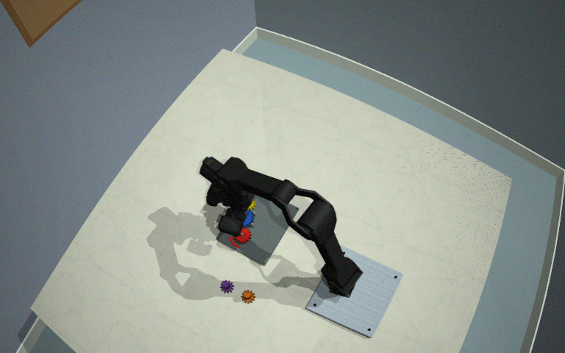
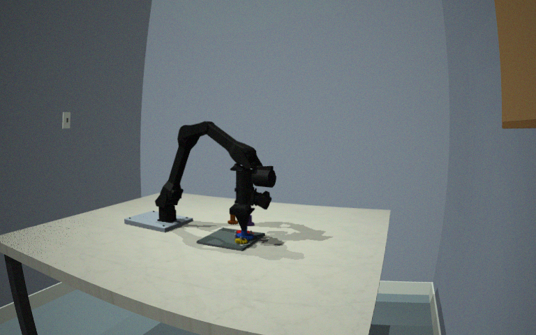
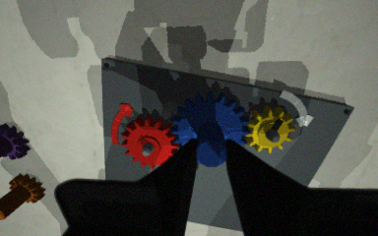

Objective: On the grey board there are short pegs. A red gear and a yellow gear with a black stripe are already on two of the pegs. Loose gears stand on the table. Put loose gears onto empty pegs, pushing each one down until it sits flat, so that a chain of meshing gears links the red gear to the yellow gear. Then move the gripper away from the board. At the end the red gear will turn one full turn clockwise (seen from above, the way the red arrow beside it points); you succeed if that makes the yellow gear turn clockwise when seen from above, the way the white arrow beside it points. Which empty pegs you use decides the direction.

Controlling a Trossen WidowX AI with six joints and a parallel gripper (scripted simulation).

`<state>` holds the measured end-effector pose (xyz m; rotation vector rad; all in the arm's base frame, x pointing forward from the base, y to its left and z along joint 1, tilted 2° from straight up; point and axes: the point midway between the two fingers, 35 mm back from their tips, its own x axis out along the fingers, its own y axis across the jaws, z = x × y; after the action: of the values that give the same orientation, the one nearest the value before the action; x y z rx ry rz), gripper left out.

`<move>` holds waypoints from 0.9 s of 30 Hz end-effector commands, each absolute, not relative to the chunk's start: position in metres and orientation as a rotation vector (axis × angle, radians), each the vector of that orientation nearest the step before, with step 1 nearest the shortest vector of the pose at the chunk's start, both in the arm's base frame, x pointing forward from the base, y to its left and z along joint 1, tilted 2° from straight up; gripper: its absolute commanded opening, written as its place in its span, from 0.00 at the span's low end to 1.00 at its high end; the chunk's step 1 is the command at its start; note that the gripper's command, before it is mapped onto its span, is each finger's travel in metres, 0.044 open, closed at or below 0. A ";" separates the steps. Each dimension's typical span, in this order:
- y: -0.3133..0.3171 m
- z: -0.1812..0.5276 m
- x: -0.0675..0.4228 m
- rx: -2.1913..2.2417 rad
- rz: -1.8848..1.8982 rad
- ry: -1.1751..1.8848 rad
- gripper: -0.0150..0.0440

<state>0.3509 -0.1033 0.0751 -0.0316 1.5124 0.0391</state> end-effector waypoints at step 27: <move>-0.104 0.101 0.349 -0.075 0.082 1.512 0.49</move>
<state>0.3455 -0.1023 0.0840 -0.0596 1.5341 0.0796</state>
